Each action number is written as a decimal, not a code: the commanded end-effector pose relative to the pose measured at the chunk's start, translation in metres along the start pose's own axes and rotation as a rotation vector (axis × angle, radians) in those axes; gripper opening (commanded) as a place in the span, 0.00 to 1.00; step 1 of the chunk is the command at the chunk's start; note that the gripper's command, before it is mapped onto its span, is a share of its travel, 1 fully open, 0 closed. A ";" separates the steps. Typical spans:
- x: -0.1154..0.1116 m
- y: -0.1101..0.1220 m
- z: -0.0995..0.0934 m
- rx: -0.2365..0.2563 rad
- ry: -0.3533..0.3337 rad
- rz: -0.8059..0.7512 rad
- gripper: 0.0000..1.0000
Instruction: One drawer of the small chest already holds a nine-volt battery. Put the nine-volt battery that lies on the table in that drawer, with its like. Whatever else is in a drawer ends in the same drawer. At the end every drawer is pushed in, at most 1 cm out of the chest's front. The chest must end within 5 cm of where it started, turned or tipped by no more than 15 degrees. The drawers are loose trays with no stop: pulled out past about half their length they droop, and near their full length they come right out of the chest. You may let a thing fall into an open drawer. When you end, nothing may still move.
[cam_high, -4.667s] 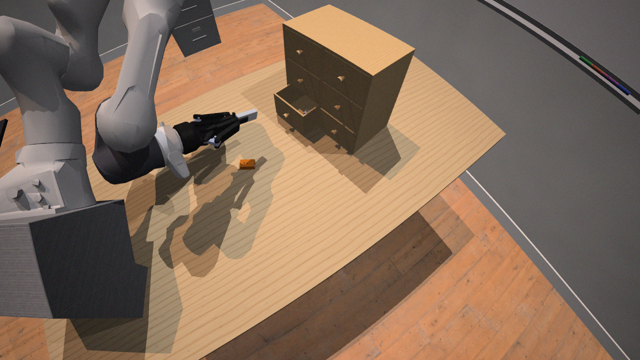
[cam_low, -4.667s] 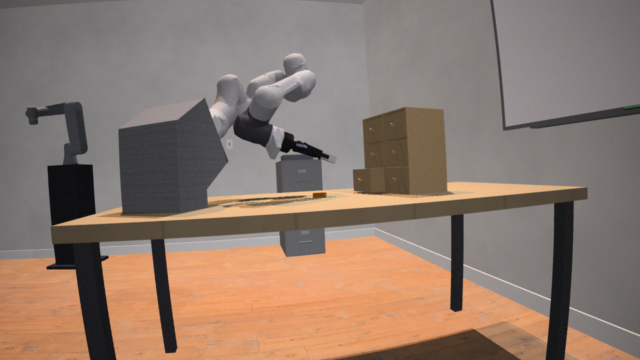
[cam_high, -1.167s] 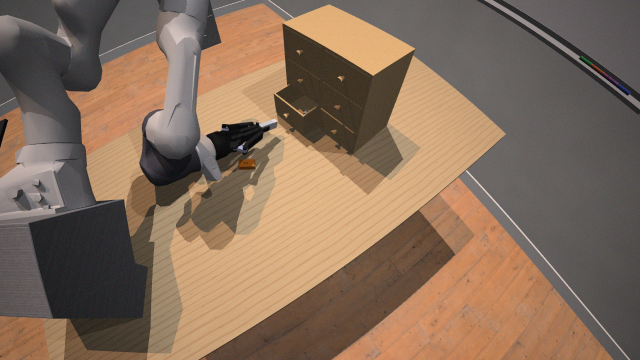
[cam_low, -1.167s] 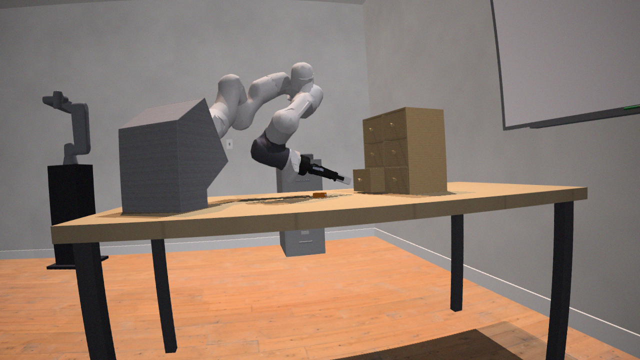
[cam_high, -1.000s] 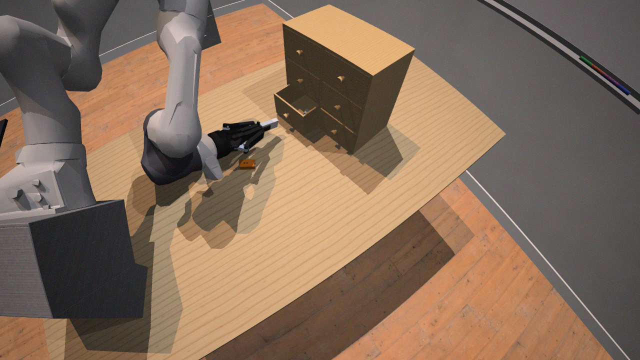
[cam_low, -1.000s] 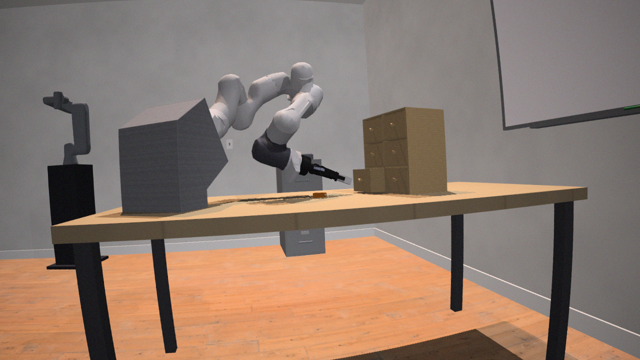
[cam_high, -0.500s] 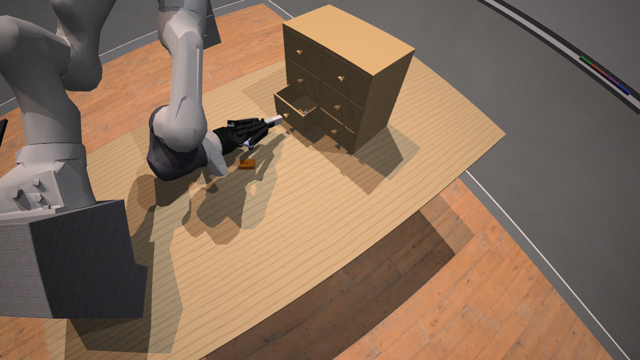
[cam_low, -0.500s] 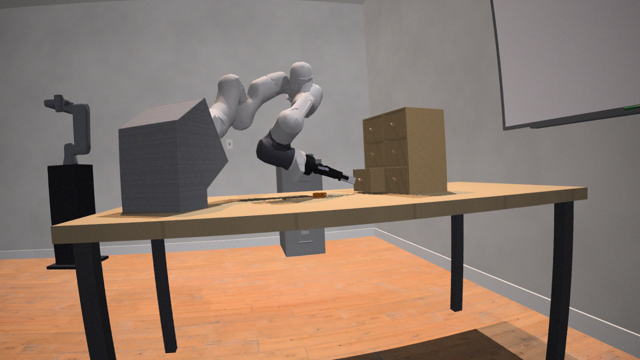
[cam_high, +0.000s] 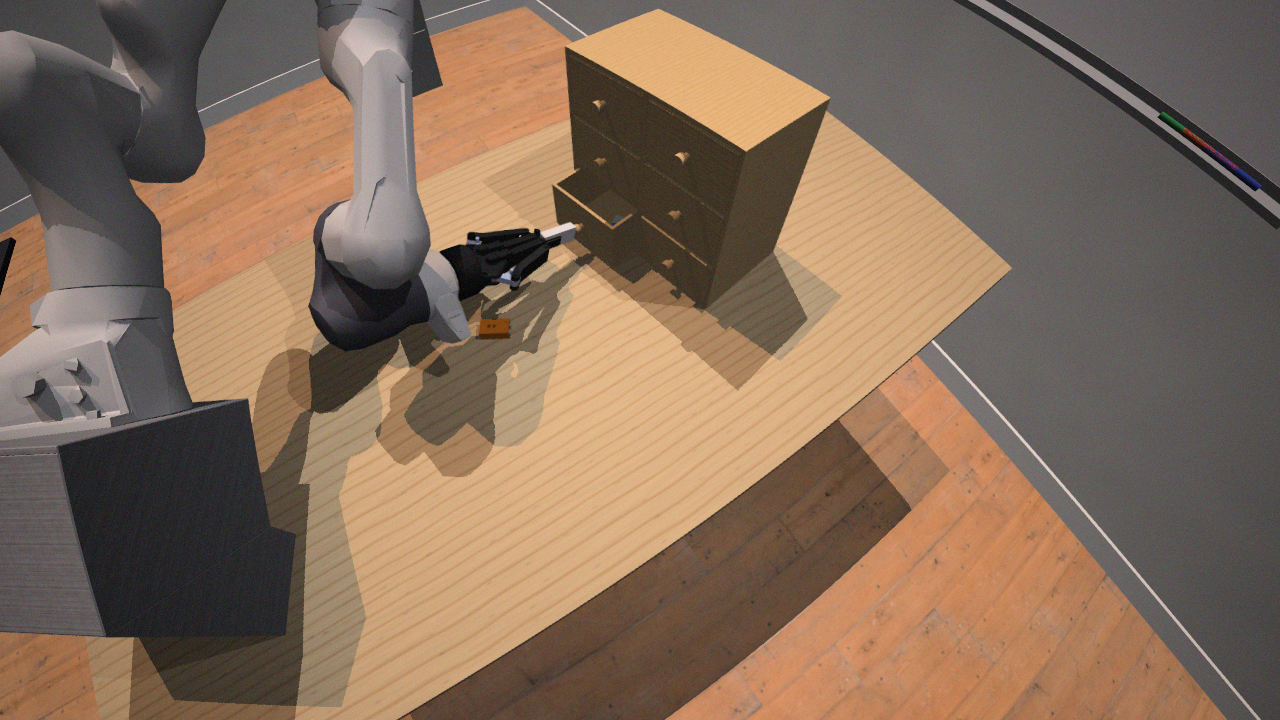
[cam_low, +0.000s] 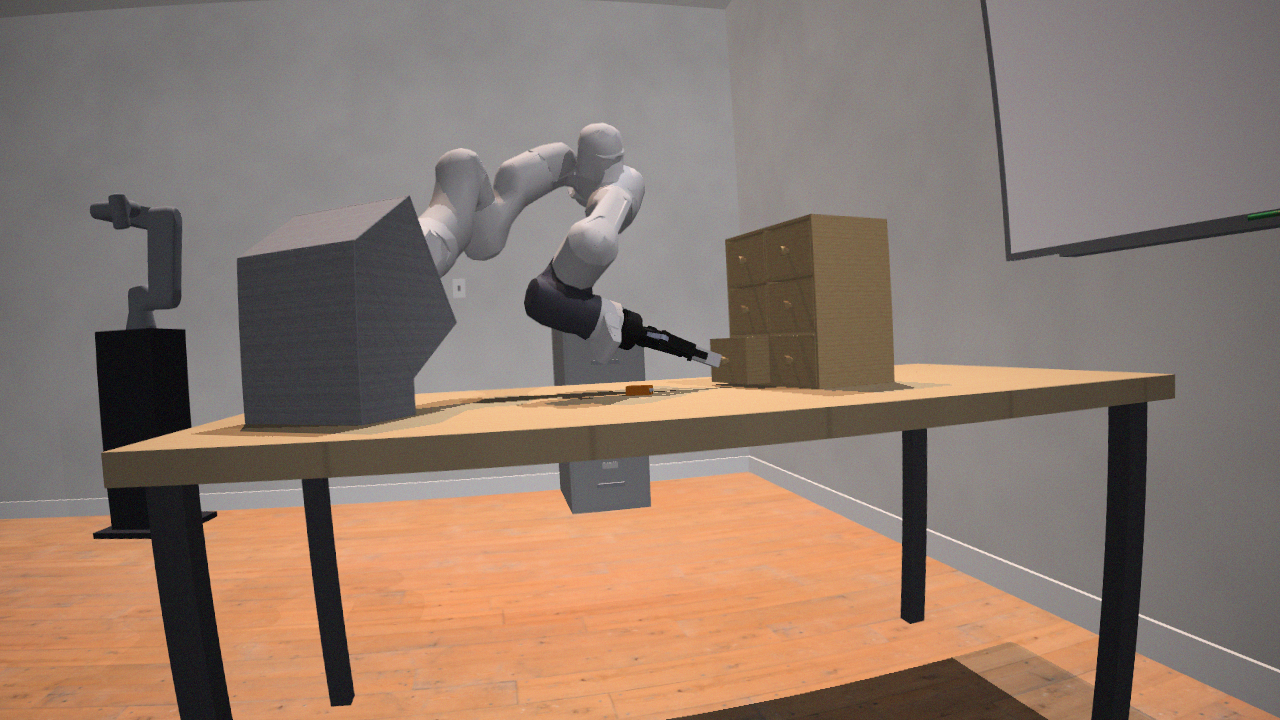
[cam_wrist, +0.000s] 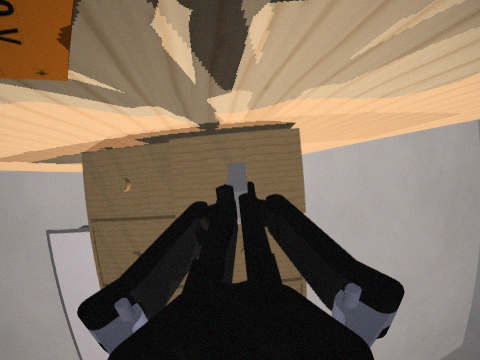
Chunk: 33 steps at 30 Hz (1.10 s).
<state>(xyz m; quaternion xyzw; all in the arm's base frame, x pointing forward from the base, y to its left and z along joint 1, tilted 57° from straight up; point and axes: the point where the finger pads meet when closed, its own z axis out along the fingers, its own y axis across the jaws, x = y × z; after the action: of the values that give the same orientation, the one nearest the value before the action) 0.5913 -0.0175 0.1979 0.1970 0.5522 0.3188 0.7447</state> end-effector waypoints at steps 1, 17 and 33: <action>-0.001 -0.003 0.007 0.008 0.005 0.014 0.00; -0.010 -0.003 0.031 0.008 0.005 0.014 0.00; -0.015 -0.003 0.046 0.008 0.005 0.014 0.00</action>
<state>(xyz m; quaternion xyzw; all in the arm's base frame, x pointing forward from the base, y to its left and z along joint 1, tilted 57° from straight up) 0.6296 -0.0257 0.2218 0.1975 0.5522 0.3204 0.7439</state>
